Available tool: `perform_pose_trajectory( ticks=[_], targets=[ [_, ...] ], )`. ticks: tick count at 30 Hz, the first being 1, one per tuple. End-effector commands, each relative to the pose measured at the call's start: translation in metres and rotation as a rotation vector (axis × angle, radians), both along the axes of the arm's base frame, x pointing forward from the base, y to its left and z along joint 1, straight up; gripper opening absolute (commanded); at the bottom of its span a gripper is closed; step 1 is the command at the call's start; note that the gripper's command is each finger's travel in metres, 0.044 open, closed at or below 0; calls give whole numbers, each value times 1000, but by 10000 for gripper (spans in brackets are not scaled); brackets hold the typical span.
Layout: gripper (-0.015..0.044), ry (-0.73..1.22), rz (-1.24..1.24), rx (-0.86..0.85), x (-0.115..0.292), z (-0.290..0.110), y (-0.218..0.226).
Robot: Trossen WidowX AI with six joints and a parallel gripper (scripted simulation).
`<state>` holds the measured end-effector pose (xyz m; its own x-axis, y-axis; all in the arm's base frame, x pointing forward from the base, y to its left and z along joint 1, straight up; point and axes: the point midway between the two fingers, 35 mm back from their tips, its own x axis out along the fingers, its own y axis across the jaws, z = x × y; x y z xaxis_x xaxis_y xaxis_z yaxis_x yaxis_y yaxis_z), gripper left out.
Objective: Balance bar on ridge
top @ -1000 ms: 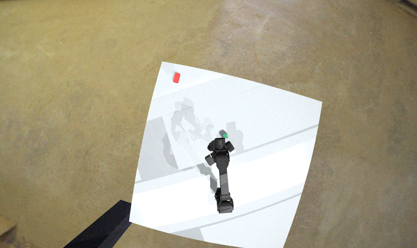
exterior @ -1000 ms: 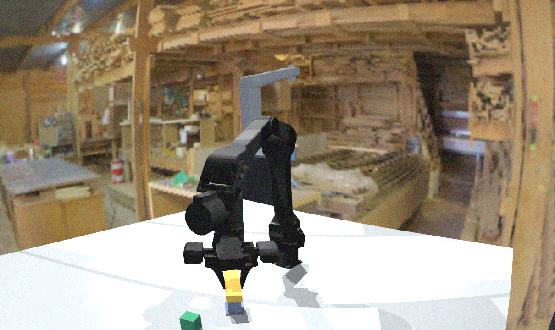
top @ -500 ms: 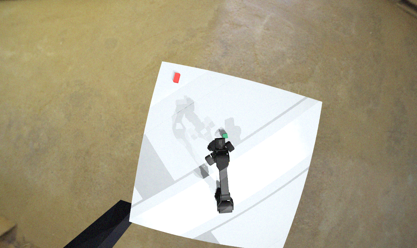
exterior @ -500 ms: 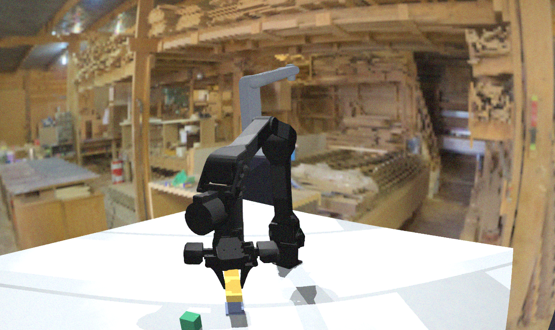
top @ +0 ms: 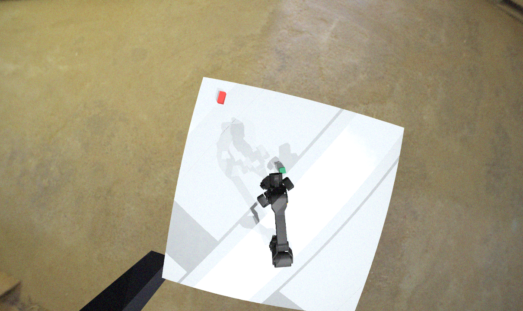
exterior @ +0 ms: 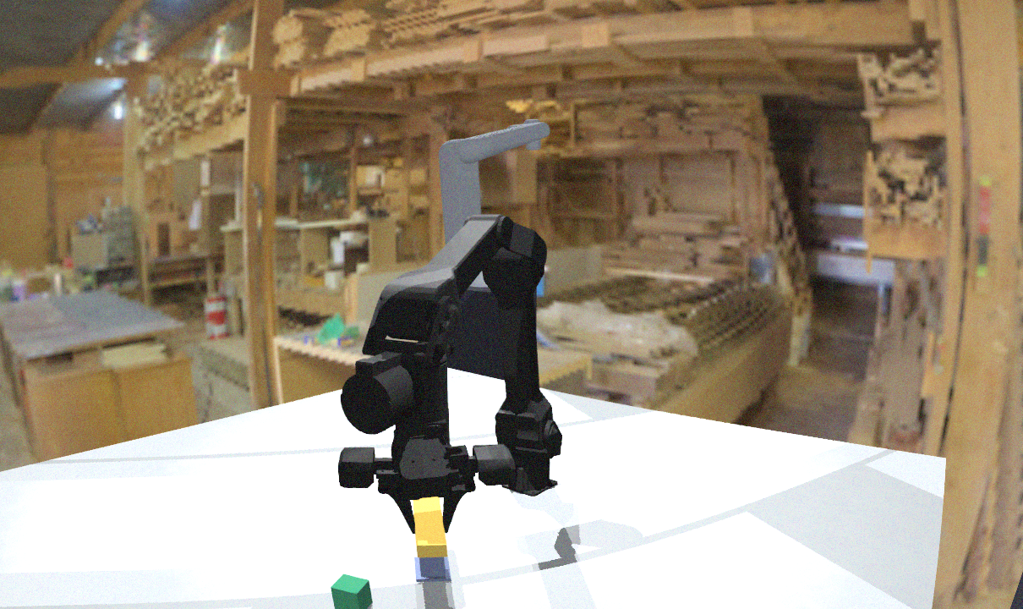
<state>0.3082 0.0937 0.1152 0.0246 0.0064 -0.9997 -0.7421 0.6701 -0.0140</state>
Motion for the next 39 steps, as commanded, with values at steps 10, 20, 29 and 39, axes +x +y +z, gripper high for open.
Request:
perform_pose_trajectory(
  ticks=[10,20,29,39],
  targets=[
    [0,0,0,0,0,0,0],
    [0,0,0,0,0,0,0],
    [0,0,0,0,0,0,0],
    [79,0,0,0,0,0,0]
  ],
)
